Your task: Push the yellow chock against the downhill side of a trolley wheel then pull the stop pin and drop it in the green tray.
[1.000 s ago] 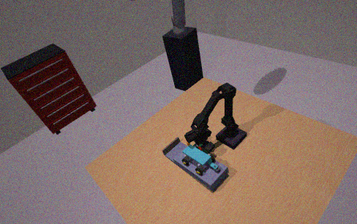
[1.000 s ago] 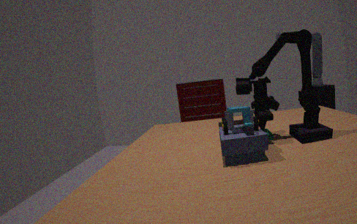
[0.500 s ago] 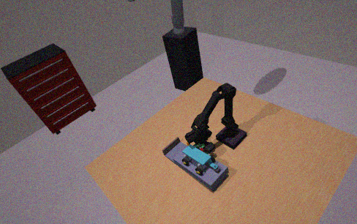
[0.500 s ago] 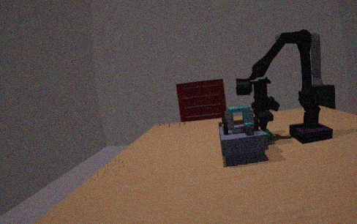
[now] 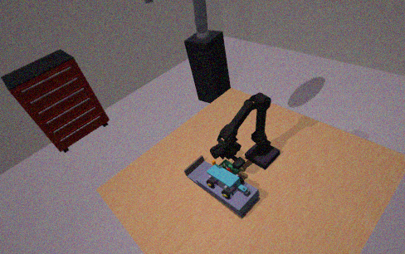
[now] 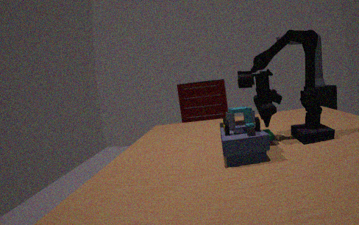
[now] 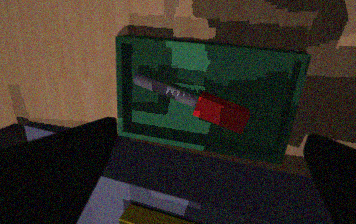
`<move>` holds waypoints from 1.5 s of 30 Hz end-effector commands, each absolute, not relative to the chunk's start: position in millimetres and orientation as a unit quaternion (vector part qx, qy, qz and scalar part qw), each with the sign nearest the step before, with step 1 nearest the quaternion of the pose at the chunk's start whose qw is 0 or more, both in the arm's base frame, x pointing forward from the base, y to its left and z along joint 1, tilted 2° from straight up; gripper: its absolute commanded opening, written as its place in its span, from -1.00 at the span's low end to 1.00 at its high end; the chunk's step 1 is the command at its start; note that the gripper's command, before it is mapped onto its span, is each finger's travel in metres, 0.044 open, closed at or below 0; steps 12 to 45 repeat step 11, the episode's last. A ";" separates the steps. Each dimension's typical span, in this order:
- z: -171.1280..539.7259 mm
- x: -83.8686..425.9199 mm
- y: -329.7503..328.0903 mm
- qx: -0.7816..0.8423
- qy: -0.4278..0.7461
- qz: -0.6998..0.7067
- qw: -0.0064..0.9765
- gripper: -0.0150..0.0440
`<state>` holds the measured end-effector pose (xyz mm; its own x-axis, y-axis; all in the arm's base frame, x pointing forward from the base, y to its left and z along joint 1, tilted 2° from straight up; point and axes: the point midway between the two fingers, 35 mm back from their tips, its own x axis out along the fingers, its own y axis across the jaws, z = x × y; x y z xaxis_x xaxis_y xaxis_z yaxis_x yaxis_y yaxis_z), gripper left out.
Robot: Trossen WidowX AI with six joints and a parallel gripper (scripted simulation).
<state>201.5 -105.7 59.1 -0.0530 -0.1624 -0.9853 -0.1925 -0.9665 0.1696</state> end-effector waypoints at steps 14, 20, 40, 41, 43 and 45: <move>105.2 202.5 -105.8 -0.690 0.133 0.711 0.009 1.00; 105.2 202.5 -105.8 -0.690 0.133 0.711 0.009 1.00; 105.2 202.5 -105.8 -0.690 0.133 0.711 0.009 1.00; 105.2 202.5 -105.8 -0.690 0.133 0.711 0.009 1.00; 105.2 202.5 -105.8 -0.690 0.133 0.711 0.009 1.00; 105.2 202.5 -105.8 -0.690 0.133 0.711 0.009 1.00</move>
